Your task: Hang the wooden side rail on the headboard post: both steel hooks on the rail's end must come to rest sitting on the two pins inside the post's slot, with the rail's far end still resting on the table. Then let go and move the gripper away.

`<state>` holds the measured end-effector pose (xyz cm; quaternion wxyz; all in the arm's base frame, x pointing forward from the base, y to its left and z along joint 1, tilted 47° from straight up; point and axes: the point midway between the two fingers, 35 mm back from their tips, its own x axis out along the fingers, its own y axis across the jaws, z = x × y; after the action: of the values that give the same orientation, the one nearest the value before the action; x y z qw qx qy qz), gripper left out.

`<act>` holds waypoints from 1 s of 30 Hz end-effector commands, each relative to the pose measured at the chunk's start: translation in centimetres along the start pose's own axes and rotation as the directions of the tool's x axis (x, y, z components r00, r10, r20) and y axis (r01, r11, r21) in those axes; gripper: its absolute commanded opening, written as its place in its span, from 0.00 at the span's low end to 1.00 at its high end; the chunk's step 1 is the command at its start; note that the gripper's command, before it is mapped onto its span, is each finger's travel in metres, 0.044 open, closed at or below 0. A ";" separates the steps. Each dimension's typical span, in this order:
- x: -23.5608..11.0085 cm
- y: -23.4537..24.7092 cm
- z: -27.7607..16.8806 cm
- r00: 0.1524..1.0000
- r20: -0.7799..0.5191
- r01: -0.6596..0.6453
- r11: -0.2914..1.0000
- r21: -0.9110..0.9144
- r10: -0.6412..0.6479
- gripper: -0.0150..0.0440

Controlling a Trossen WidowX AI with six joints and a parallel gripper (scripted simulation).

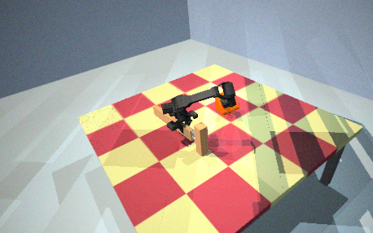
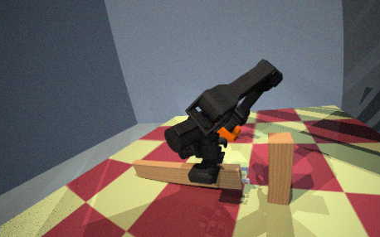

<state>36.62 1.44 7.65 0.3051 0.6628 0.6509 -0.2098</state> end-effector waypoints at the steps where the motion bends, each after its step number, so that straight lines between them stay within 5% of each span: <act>1: -0.6 0.2 0.2 1.000 0.009 -0.013 1.000 -0.011 0.013 0.25; 30: -1.1 0.2 0.2 1.000 0.009 -0.013 1.000 -0.011 0.013 0.25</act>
<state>36.60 1.08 8.01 0.3053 0.6629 0.6508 -0.2093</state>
